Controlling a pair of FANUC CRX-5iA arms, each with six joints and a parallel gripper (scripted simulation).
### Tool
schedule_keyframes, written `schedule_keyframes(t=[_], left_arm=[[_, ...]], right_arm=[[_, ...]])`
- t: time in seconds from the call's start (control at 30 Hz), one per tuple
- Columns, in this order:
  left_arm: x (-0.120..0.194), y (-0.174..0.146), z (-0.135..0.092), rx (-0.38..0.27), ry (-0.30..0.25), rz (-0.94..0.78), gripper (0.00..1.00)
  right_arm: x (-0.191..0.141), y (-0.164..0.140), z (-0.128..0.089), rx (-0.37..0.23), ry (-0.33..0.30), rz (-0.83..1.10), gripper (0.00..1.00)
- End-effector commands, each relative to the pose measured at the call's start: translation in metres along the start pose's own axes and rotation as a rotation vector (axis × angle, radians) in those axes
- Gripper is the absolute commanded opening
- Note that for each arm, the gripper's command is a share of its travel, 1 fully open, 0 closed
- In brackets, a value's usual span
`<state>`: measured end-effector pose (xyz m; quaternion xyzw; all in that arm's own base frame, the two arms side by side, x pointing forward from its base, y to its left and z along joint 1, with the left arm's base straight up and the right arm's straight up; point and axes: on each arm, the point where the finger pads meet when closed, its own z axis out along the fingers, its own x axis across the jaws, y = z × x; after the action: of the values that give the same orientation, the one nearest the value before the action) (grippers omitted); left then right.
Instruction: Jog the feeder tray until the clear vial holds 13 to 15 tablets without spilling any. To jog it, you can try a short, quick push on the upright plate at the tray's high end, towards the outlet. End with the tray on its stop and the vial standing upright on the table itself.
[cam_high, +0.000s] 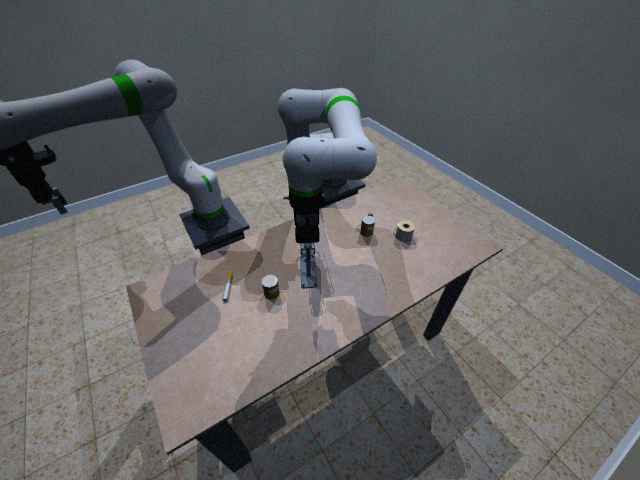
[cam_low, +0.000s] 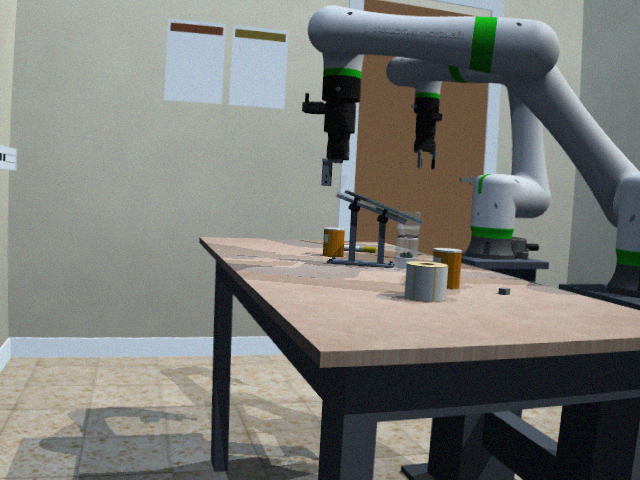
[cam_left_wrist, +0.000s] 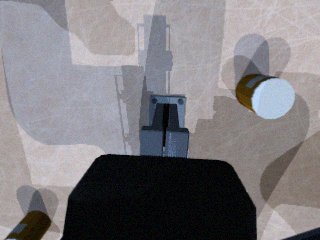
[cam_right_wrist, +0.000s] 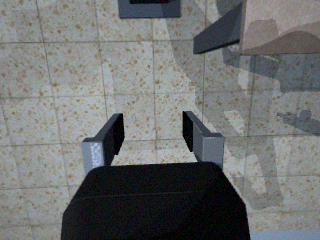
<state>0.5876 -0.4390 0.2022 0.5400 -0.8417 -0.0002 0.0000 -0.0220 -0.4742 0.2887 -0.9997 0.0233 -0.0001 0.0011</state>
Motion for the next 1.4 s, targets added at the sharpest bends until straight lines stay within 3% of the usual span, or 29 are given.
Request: schedule_keyframes(t=[0.0,1.37], left_arm=[[0.0,0.0,-0.002,0.003,0.001,0.0,0.0],[0.0,0.011,0.002,0.003,0.001,0.0,0.0]], right_arm=[[0.0,0.0,-0.001,-0.002,0.0,0.0,1.0],[0.0,0.0,-0.001,-0.002,0.0,0.0,1.0]])
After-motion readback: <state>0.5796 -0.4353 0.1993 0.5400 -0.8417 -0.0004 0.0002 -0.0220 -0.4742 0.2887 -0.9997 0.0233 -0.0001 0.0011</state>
